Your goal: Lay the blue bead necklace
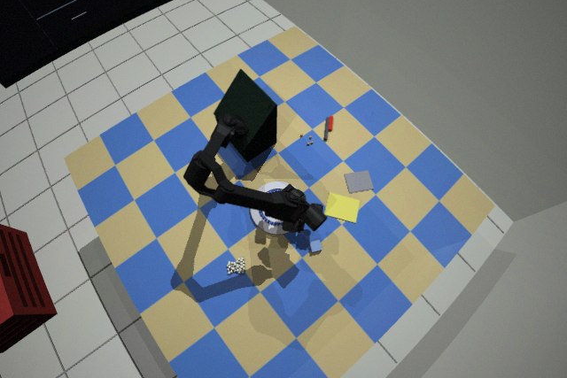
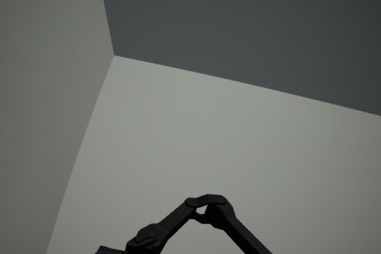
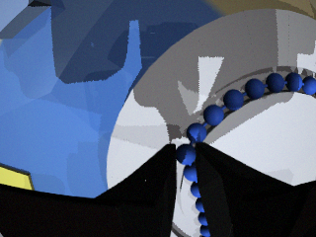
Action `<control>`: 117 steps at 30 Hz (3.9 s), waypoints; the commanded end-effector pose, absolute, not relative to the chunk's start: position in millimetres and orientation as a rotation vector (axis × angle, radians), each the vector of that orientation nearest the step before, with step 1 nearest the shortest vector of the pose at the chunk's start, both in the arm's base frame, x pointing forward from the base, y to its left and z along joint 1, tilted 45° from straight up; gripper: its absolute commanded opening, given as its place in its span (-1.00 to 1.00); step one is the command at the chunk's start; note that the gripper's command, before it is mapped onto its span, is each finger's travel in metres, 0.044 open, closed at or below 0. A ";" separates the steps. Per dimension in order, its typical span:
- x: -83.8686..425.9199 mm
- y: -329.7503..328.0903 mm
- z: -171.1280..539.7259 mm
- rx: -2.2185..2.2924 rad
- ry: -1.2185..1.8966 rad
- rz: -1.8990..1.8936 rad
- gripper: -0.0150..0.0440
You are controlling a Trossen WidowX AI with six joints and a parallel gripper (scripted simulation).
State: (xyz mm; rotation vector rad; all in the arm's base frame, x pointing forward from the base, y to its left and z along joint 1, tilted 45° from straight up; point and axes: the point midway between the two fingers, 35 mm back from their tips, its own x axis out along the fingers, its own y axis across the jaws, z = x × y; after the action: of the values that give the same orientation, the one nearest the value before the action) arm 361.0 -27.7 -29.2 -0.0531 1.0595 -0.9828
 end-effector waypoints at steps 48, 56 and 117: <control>345.8 -0.1 -9.3 -0.329 1.213 -0.796 -0.08; 348.3 -5.7 -14.2 -0.322 1.206 -0.799 -0.08; 350.8 -26.5 -34.9 -0.321 1.213 -0.801 -0.49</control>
State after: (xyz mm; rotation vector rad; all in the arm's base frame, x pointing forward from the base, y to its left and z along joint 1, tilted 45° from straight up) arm 350.6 -26.7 -35.2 -0.3214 1.2132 -0.8008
